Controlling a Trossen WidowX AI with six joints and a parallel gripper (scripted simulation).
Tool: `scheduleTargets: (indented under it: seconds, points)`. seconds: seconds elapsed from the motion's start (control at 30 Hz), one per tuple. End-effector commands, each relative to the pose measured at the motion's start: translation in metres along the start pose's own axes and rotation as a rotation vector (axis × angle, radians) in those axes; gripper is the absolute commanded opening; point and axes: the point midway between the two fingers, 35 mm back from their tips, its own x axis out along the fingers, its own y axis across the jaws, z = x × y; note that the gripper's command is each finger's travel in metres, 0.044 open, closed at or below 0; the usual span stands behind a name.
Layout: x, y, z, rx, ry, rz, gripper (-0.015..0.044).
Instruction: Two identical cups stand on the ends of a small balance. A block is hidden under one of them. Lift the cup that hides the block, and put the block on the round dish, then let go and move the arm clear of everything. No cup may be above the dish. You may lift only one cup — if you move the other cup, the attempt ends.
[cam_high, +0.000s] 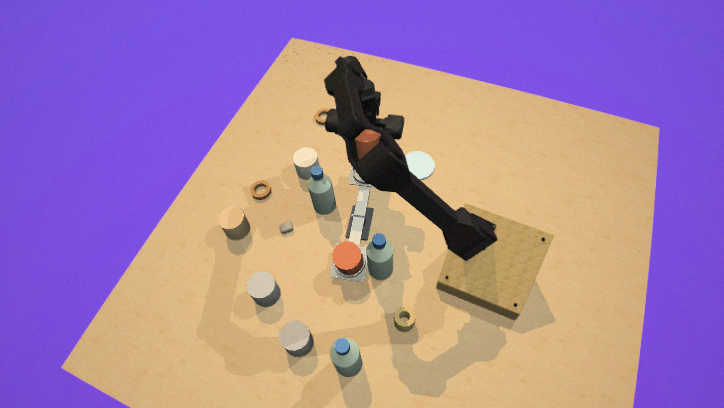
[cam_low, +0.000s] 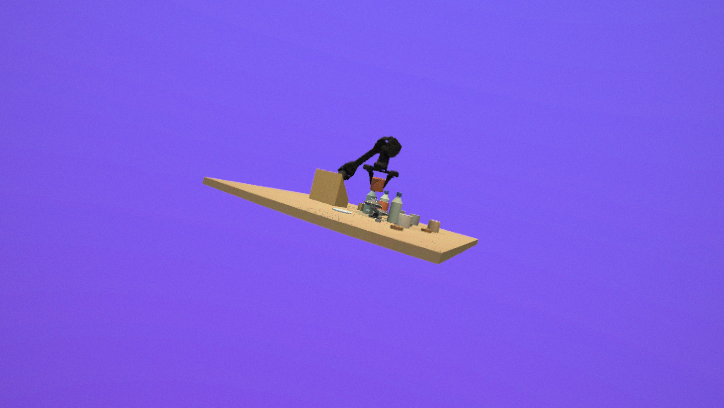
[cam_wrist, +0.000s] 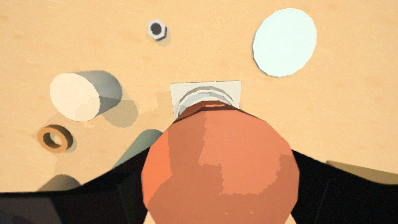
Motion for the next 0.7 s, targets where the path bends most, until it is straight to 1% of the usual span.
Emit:
scheduleTargets:
  seconds: [0.0, 0.33, 0.67]
  points:
    - [0.003, -0.020, 0.018, 0.004, -0.011, -0.001, 0.0000]
    - [0.027, -0.111, 0.076, 0.008, -0.036, -0.005, 0.0000]
    - [0.066, -0.202, 0.101, 0.006, -0.032, -0.009, 0.0000]
